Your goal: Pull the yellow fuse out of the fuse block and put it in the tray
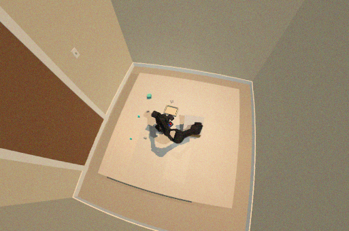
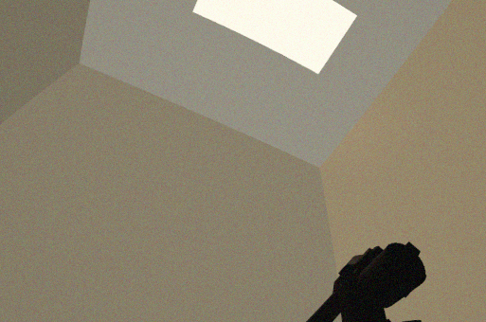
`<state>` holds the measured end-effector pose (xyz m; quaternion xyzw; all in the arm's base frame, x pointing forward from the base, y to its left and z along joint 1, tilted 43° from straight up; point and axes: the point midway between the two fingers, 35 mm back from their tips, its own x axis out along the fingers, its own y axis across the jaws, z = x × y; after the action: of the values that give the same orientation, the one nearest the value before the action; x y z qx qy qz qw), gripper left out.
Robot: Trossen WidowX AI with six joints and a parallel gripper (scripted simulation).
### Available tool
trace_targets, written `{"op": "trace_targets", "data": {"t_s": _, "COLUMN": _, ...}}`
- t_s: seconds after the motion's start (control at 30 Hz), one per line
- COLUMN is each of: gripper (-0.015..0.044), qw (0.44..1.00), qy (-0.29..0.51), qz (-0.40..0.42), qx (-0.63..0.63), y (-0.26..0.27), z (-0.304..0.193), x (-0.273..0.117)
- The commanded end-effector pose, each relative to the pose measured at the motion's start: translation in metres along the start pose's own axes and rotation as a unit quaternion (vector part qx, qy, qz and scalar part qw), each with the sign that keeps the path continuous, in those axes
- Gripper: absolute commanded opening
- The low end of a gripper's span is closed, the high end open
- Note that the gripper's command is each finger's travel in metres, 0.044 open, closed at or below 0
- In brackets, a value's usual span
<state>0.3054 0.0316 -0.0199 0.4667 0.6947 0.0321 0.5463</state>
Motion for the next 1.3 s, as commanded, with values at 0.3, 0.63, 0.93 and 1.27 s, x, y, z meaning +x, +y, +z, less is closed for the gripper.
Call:
{"op": "trace_targets", "data": {"t_s": 0.3, "gripper": 0.0000, "qw": 1.000, "qy": -0.004, "qz": 0.000, "qx": -0.003, "y": 0.001, "z": 0.002, "x": -0.020}}
{"op": "trace_targets", "data": {"t_s": 0.63, "gripper": 0.0000, "qw": 1.000, "qy": -0.010, "qz": -0.005, "qx": -0.002, "y": -0.029, "z": 0.035, "x": -0.024}}
{"op": "trace_targets", "data": {"t_s": 0.93, "gripper": 0.0000, "qw": 1.000, "qy": -0.014, "qz": -0.009, "qx": -0.002, "y": -0.073, "z": 0.068, "x": -0.028}}
{"op": "trace_targets", "data": {"t_s": 1.27, "gripper": 0.0000, "qw": 1.000, "qy": -0.013, "qz": -0.009, "qx": -0.002, "y": -0.127, "z": 0.096, "x": -0.028}}
